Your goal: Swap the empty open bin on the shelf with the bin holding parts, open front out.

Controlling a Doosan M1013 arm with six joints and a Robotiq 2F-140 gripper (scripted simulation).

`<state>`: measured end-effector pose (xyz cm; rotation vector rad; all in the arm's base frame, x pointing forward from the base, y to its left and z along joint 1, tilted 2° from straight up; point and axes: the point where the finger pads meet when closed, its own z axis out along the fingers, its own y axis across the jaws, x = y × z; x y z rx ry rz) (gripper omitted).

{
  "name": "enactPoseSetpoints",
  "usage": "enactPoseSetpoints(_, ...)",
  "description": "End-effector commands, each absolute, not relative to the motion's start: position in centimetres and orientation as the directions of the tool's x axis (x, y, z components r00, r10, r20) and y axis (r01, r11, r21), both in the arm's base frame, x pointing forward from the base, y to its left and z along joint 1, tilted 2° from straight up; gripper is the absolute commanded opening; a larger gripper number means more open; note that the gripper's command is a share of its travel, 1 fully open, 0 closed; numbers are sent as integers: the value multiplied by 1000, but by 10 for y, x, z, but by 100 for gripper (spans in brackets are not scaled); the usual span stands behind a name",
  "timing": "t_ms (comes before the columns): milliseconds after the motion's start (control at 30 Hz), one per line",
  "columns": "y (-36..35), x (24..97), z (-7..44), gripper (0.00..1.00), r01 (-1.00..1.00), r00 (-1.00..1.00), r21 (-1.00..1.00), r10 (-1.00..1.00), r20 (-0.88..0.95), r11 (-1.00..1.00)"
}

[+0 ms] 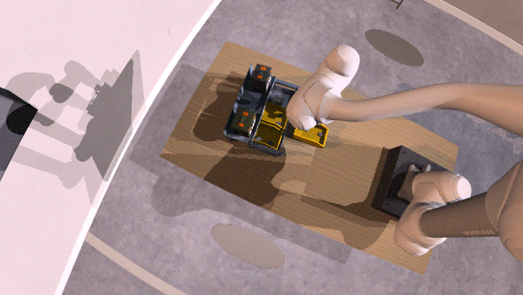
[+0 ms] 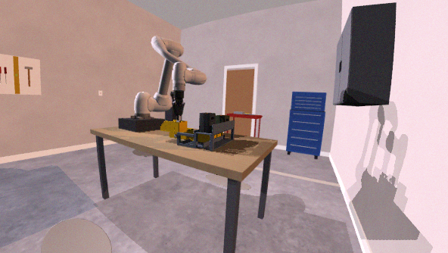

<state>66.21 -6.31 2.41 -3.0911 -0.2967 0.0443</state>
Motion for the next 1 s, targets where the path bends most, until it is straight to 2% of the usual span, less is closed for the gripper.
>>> enactPoseSetpoints(0,-65,662,32,10,191,981,-34,192,-24,-981)
enactPoseSetpoints(967,-65,662,36,10,191,981,-34,192,-24,-981)
